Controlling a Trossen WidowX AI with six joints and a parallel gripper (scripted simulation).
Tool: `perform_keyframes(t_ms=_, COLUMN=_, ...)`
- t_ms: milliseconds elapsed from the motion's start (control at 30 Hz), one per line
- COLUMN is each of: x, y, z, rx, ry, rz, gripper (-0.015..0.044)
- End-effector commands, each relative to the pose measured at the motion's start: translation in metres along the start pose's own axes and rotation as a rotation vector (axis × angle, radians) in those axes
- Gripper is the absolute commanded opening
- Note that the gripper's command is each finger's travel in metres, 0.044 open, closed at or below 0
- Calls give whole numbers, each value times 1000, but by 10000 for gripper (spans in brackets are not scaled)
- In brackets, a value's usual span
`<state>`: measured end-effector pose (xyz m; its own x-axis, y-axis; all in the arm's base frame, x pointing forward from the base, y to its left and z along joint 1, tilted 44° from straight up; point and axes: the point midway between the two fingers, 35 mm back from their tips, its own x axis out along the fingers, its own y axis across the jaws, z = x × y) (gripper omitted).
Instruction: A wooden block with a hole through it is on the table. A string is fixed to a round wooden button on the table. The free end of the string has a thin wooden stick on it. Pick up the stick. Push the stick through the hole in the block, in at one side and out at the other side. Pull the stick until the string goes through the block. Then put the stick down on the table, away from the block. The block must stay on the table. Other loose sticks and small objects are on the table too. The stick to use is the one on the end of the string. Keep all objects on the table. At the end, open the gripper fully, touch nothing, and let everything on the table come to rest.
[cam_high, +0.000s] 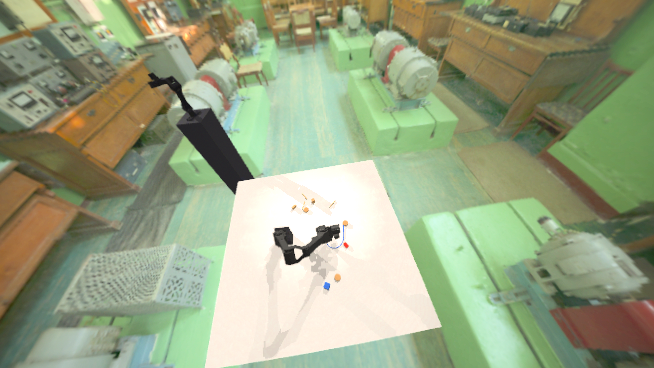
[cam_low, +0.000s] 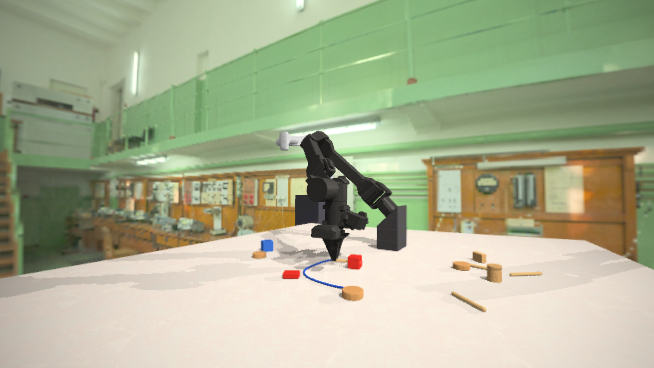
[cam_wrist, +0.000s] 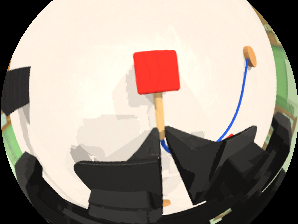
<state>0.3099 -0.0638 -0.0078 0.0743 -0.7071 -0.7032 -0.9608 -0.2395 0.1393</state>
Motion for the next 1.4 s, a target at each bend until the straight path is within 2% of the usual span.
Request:
perform_keyframes(t_ms=0, x=1, y=1, z=6, rx=3, ry=4, rz=3, gripper=0)
perform_keyframes(t_ms=633, x=0, y=0, z=29, rx=3, ry=4, rz=3, gripper=0)
perform_keyframes(t_ms=800, x=-1, y=0, z=25, rx=-1, ry=4, rz=1, gripper=123)
perform_keyframes(t_ms=867, x=-1, y=0, z=25, rx=-1, ry=4, rz=1, gripper=123)
perform_keyframes(t_ms=933, x=-11, y=-1, z=25, rx=-1, ry=2, rz=0, gripper=123)
perform_keyframes(t_ms=1100, x=-78, y=-1, z=24, rx=-1, ry=1, rz=1, gripper=123)
perform_keyframes(t_ms=1367, x=-77, y=-3, z=24, rx=9, ry=6, rz=-12, gripper=123)
